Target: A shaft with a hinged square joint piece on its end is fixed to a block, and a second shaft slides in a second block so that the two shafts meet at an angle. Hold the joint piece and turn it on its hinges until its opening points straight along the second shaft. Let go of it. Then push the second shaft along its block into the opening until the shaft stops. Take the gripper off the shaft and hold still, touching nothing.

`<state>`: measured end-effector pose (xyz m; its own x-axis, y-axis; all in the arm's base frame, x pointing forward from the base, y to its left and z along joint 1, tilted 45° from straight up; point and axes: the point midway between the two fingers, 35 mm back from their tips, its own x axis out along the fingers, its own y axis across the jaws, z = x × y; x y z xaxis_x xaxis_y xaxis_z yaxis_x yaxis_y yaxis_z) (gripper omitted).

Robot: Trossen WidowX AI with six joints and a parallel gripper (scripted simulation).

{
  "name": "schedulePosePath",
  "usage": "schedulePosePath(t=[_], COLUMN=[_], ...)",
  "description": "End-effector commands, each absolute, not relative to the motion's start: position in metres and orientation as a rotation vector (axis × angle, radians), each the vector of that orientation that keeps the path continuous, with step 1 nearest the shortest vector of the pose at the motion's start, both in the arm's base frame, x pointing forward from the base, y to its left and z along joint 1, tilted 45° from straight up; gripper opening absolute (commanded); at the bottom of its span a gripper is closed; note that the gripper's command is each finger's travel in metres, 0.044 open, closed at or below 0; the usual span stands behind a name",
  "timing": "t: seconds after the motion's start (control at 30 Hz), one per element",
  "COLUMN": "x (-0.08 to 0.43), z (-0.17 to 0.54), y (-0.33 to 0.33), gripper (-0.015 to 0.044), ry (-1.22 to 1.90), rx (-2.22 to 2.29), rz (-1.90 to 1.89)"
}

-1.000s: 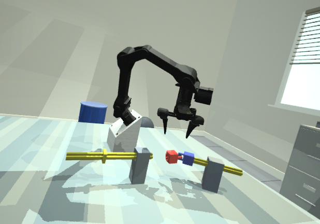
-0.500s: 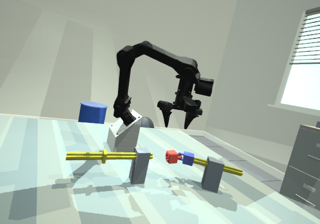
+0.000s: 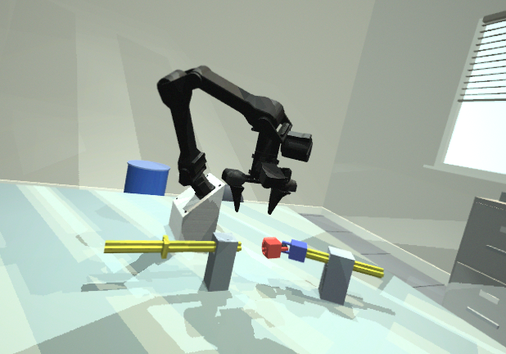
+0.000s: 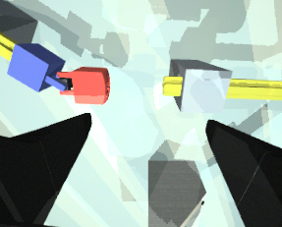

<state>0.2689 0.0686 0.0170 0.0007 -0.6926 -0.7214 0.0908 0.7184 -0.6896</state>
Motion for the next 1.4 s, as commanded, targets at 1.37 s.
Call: schedulePosePath(t=[1.37], x=[0.268], z=[0.008], y=[0.048], gripper=[0.044], ry=[0.726], rx=[0.644], rz=[-1.421])
